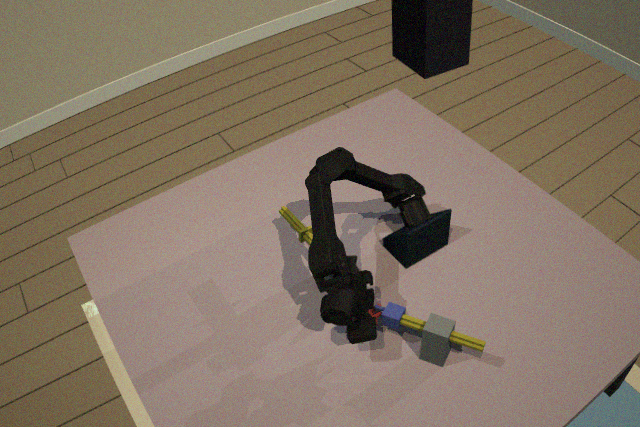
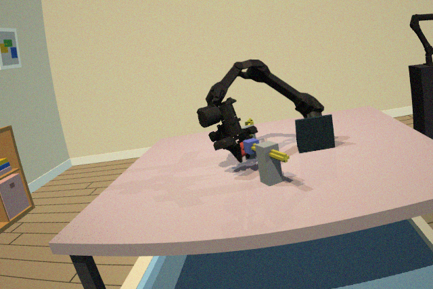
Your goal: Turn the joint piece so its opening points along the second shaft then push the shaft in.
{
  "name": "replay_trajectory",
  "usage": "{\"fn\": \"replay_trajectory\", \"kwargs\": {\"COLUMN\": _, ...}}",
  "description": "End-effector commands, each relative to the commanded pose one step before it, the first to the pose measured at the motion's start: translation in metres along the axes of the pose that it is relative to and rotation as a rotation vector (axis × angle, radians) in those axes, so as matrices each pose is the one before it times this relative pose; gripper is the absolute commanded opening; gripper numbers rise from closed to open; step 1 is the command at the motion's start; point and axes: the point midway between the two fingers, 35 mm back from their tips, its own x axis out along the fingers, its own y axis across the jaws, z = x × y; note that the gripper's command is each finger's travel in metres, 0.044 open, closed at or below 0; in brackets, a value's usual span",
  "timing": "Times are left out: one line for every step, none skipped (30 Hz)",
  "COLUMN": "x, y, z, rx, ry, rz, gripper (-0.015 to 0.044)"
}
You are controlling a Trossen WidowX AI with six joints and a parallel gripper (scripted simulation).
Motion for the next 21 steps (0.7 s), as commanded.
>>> {"fn": "replay_trajectory", "kwargs": {"x": -0.00135, "y": -0.00193, "z": 0.00064, "rx": 0.0666, "ry": -0.04548, "rz": 0.01439, "gripper": 0.0000}}
{"fn": "replay_trajectory", "kwargs": {"x": -0.00045, "y": -0.00045, "z": 0.00016, "rx": 0.0161, "ry": -0.01085, "rz": 0.00341, "gripper": 0.0000}}
{"fn": "replay_trajectory", "kwargs": {"x": -0.00038, "y": -0.00039, "z": 0.00014, "rx": 0.0142, "ry": -0.00975, "rz": 0.00271, "gripper": 0.0000}}
{"fn": "replay_trajectory", "kwargs": {"x": -0.00035, "y": -0.00038, "z": 0.00014, "rx": 0.0136, "ry": -0.00966, "rz": 0.00231, "gripper": 0.0000}}
{"fn": "replay_trajectory", "kwargs": {"x": -0.00035, "y": -0.00039, "z": 0.00016, "rx": 0.0138, "ry": -0.00988, "rz": 0.00207, "gripper": 0.0000}}
{"fn": "replay_trajectory", "kwargs": {"x": -0.00034, "y": -0.00040, "z": 0.00016, "rx": 0.0141, "ry": -0.00994, "rz": 0.00186, "gripper": 0.0000}}
{"fn": "replay_trajectory", "kwargs": {"x": -0.00034, "y": -0.00040, "z": 0.00016, "rx": 0.0141, "ry": -0.00980, "rz": 0.00170, "gripper": 0.0000}}
{"fn": "replay_trajectory", "kwargs": {"x": -0.00033, "y": -0.00039, "z": 0.00015, "rx": 0.0140, "ry": -0.00962, "rz": 0.00153, "gripper": 0.0000}}
{"fn": "replay_trajectory", "kwargs": {"x": -0.00033, "y": -0.00039, "z": 0.00014, "rx": 0.0140, "ry": -0.00957, "rz": 0.00139, "gripper": 0.0000}}
{"fn": "replay_trajectory", "kwargs": {"x": -0.00033, "y": -0.00039, "z": 0.00014, "rx": 0.0140, "ry": -0.00961, "rz": 0.00125, "gripper": 0.0000}}
{"fn": "replay_trajectory", "kwargs": {"x": -0.00033, "y": -0.00040, "z": 0.00014, "rx": 0.0142, "ry": -0.00969, "rz": 0.00111, "gripper": 0.0000}}
{"fn": "replay_trajectory", "kwargs": {"x": -0.00033, "y": -0.00040, "z": 0.00014, "rx": 0.0142, "ry": -0.00973, "rz": 0.00095, "gripper": 0.0000}}
{"fn": "replay_trajectory", "kwargs": {"x": -0.00033, "y": -0.00040, "z": 0.00014, "rx": 0.0141, "ry": -0.00970, "rz": 0.00079, "gripper": 0.0000}}
{"fn": "replay_trajectory", "kwargs": {"x": -0.00033, "y": -0.00041, "z": 0.00015, "rx": 0.0141, "ry": -0.00970, "rz": 0.00058, "gripper": 0.0000}}
{"fn": "replay_trajectory", "kwargs": {"x": -0.00032, "y": -0.00043, "z": 0.00015, "rx": 0.0142, "ry": -0.00972, "rz": 0.00034, "gripper": 0.0000}}
{"fn": "replay_trajectory", "kwargs": {"x": -0.00033, "y": -0.00043, "z": 0.00016, "rx": 0.0143, "ry": -0.00978, "rz": 0.00021, "gripper": 0.0000}}
{"fn": "replay_trajectory", "kwargs": {"x": -0.00035, "y": -0.00044, "z": 0.00017, "rx": 0.0145, "ry": -0.00984, "rz": 0.00012, "gripper": 0.0000}}
{"fn": "replay_trajectory", "kwargs": {"x": -0.00037, "y": -0.00044, "z": 0.00018, "rx": 0.0147, "ry": -0.00987, "rz": 0.00005, "gripper": 0.0000}}
{"fn": "replay_trajectory", "kwargs": {"x": -0.00038, "y": -0.00044, "z": 0.00019, "rx": 0.0148, "ry": -0.00981, "rz": -0.00002, "gripper": 0.0000}}
{"fn": "replay_trajectory", "kwargs": {"x": -0.00038, "y": -0.00044, "z": 0.00019, "rx": 0.0149, "ry": -0.00966, "rz": -0.00010, "gripper": 0.0000}}
{"fn": "replay_trajectory", "kwargs": {"x": -0.00037, "y": -0.00044, "z": 0.00018, "rx": 0.0150, "ry": -0.00955, "rz": -0.00016, "gripper": 0.0000}}
